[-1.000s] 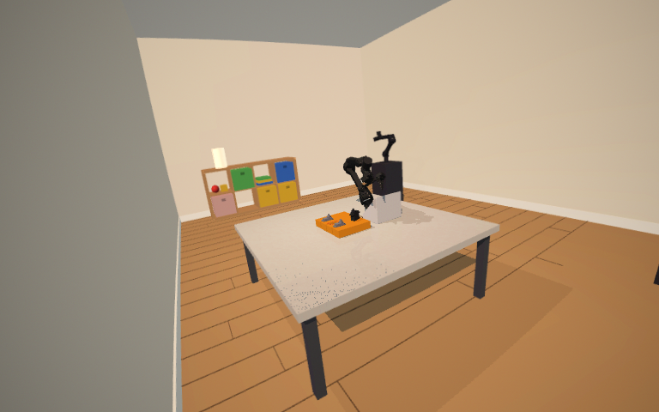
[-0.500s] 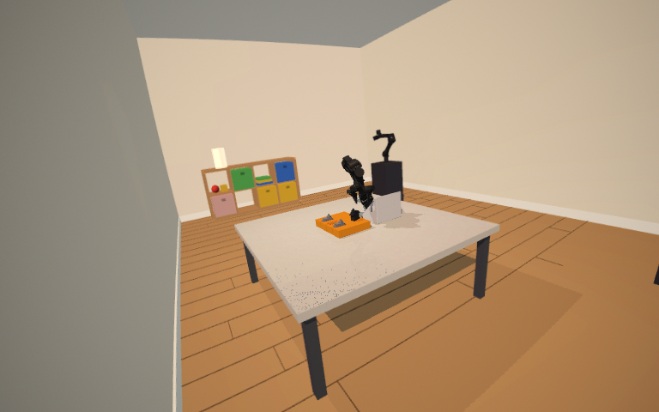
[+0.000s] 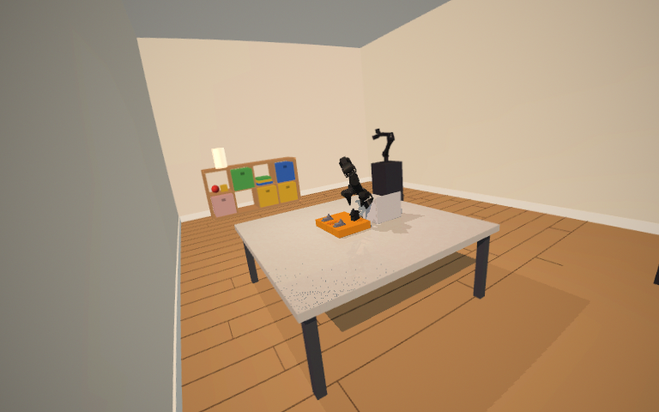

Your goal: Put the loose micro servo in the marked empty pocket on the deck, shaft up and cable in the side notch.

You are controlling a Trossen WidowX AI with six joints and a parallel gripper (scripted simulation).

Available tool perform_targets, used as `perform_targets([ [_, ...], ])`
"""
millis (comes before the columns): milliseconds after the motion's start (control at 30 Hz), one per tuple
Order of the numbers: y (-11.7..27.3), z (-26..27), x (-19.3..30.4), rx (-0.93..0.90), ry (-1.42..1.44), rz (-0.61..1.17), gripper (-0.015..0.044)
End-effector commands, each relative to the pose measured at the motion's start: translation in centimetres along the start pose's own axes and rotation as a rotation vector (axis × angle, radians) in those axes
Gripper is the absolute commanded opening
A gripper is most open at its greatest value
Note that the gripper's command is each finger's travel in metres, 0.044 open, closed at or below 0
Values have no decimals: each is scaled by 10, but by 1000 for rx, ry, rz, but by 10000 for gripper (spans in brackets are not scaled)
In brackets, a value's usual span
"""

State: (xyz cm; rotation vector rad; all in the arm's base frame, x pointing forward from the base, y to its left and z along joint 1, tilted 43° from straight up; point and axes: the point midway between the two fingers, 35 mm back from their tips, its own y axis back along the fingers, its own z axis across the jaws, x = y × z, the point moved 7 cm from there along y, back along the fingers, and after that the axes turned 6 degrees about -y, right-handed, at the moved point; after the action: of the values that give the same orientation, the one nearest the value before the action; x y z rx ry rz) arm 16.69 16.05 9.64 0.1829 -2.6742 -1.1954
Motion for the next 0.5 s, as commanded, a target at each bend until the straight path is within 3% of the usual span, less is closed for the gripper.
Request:
perform_targets([
  [0, -14, -1, 0, 9, 4, 5, 440],
  [467, -33, -1, 0, 9, 4, 4, 440],
])
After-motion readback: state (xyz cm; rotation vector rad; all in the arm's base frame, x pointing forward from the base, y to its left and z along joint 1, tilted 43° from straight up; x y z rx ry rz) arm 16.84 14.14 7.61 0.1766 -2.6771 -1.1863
